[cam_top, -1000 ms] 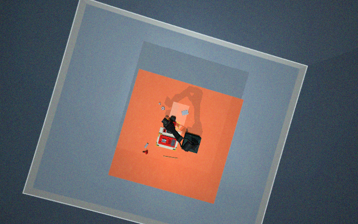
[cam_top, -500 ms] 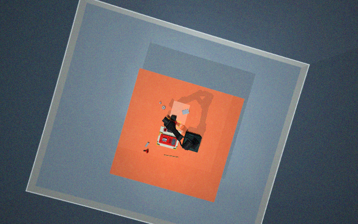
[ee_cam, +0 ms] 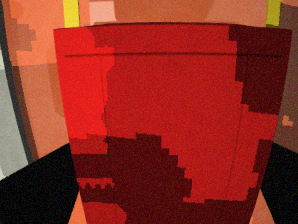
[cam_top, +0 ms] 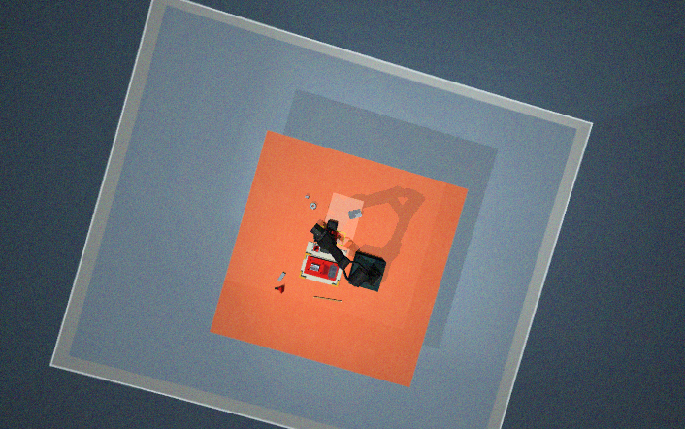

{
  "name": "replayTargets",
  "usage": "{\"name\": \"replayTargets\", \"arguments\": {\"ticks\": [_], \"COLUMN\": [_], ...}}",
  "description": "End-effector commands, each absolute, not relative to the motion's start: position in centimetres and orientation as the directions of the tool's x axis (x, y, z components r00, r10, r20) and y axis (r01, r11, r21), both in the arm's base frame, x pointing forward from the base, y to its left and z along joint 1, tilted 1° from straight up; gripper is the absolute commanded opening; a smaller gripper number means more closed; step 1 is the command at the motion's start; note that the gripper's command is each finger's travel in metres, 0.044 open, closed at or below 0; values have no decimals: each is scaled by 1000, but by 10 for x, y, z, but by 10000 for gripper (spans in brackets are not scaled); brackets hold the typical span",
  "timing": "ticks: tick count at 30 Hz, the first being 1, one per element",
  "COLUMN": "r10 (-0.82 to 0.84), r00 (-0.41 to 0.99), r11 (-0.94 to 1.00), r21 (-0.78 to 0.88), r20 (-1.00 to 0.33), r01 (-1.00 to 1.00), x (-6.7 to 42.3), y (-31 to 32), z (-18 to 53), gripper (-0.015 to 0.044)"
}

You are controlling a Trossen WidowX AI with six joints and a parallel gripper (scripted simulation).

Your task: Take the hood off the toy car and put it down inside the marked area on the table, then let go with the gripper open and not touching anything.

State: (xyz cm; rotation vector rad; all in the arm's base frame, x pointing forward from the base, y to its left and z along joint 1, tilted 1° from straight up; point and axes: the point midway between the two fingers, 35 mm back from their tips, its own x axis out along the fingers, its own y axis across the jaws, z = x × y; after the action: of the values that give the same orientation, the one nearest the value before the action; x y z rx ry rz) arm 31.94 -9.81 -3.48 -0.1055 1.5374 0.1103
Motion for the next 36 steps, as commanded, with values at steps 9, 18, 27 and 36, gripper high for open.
{"name": "replayTargets", "arguments": {"ticks": [9,18,27,36], "r10": [4,-2,-2,-2], "r00": [32,36,36,36], "r11": [990,991,991,991], "r21": [0,-7,-7,-7], "r20": [-999,-999,-999,-999], "r01": [-138,-137,-137,-137], "x": [320,317,317,317], "y": [-98,-98,-98,-98], "z": [-29,38,38,38], "gripper": [440,440,440,440]}}
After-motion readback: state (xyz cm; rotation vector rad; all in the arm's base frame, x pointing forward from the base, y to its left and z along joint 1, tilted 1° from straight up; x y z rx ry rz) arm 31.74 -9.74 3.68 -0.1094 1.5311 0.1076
